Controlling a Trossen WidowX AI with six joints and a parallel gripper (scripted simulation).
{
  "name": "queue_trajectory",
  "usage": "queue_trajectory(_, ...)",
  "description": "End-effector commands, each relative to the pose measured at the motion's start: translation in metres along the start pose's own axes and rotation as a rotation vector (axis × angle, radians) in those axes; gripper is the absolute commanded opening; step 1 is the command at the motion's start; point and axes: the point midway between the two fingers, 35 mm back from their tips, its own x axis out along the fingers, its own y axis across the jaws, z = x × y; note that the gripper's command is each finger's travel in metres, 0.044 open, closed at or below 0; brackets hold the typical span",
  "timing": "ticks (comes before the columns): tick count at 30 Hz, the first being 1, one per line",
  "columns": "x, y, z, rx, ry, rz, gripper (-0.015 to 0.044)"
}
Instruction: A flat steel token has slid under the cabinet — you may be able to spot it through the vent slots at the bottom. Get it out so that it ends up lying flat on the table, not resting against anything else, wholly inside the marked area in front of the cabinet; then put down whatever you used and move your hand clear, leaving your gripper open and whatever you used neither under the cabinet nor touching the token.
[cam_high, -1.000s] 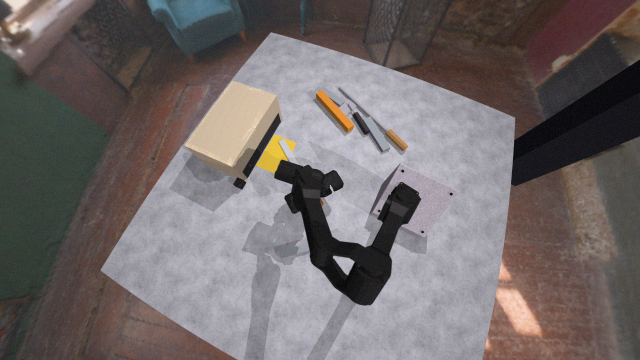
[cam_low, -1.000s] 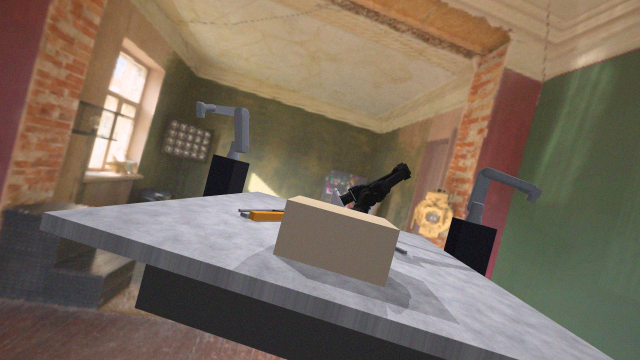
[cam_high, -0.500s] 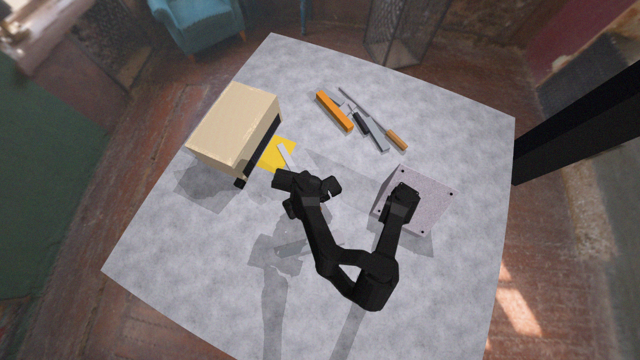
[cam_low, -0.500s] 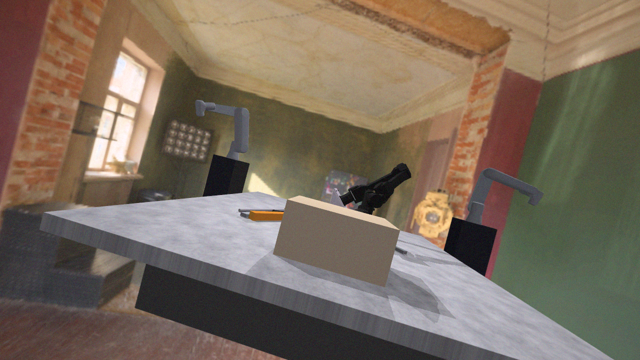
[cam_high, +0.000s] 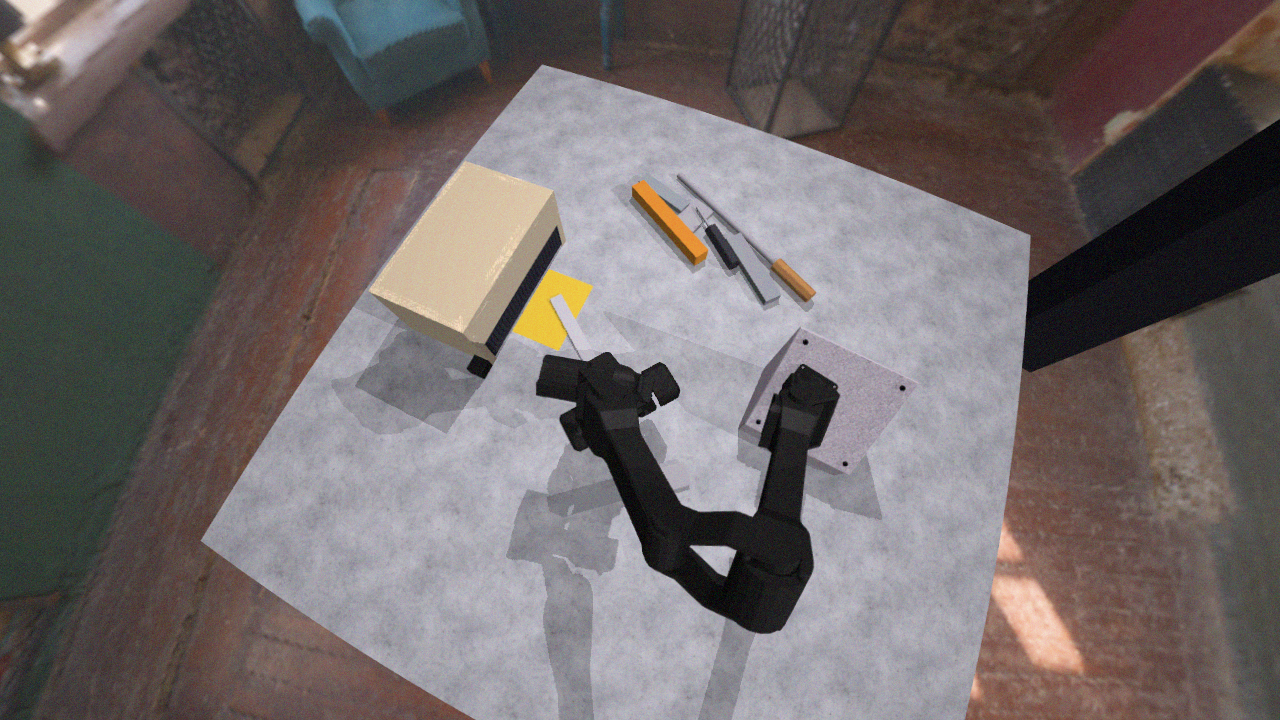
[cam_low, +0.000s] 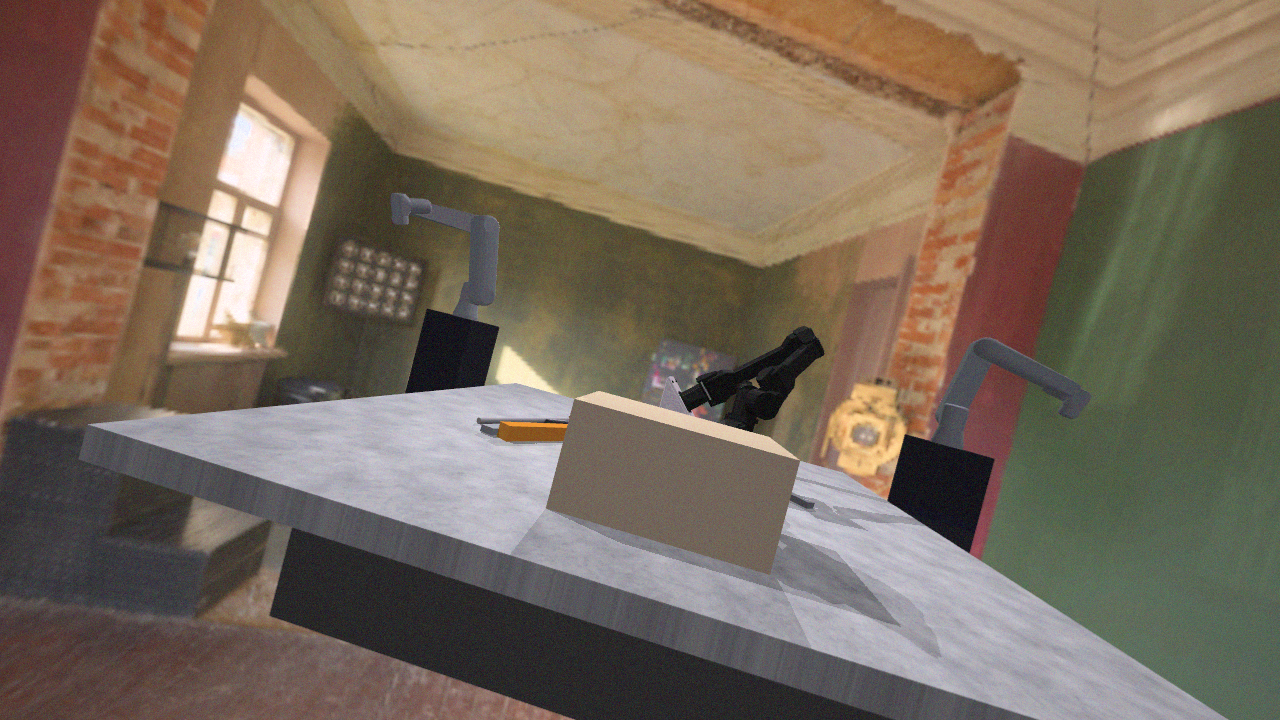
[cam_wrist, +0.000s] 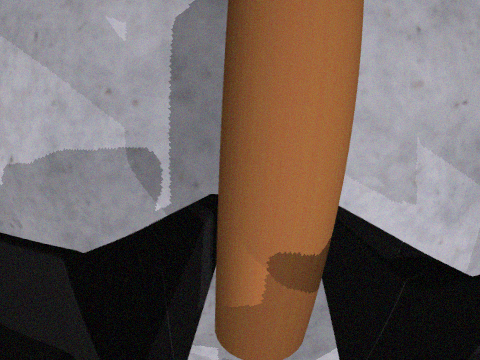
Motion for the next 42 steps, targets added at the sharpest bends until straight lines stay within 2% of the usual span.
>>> queue_trajectory(1,-0.002,0.009,-0.005,-0.013,0.000,0.011,0.0000)
queue_trajectory(42,-0.003,0.057,-0.043,-0.013,0.001,0.014,0.0000)
